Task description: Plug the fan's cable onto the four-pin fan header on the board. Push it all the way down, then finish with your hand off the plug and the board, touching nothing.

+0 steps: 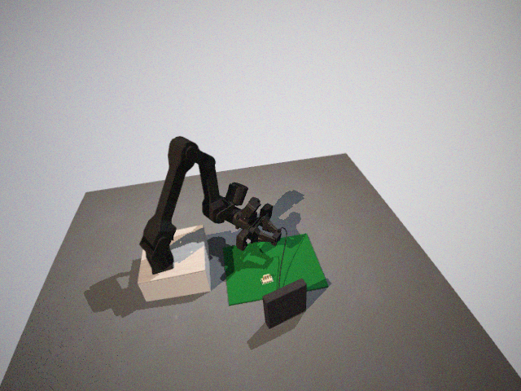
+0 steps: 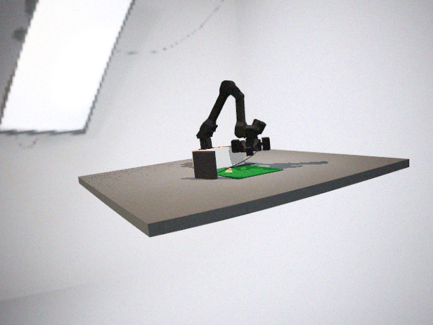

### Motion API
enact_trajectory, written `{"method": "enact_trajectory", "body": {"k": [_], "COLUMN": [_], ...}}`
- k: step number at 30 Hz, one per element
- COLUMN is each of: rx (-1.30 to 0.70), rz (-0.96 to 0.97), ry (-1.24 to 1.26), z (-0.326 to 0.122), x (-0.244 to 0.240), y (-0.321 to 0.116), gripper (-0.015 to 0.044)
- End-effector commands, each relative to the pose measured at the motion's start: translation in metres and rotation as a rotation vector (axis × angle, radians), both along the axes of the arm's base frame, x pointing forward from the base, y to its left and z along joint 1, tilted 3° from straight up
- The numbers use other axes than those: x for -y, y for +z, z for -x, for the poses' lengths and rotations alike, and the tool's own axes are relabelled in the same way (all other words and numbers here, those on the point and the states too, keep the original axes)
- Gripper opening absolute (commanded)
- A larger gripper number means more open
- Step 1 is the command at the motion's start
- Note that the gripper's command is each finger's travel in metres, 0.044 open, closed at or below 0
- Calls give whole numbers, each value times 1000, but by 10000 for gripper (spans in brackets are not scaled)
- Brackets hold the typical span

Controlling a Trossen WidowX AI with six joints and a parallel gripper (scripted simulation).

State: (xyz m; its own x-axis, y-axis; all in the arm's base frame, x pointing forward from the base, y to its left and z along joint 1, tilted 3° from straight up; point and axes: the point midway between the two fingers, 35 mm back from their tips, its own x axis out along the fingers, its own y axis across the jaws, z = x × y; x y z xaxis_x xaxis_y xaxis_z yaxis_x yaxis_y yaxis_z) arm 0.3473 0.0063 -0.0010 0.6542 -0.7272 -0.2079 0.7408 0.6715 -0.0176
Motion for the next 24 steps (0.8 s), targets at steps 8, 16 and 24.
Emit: {"method": "enact_trajectory", "body": {"k": [8,16,24], "rx": [0,3,3], "rz": [0,-1,-1], "ry": [0,0,0], "z": [0,-1,-1], "x": [0,1,4], "y": [4,0,-6], "gripper": [0,0,0]}}
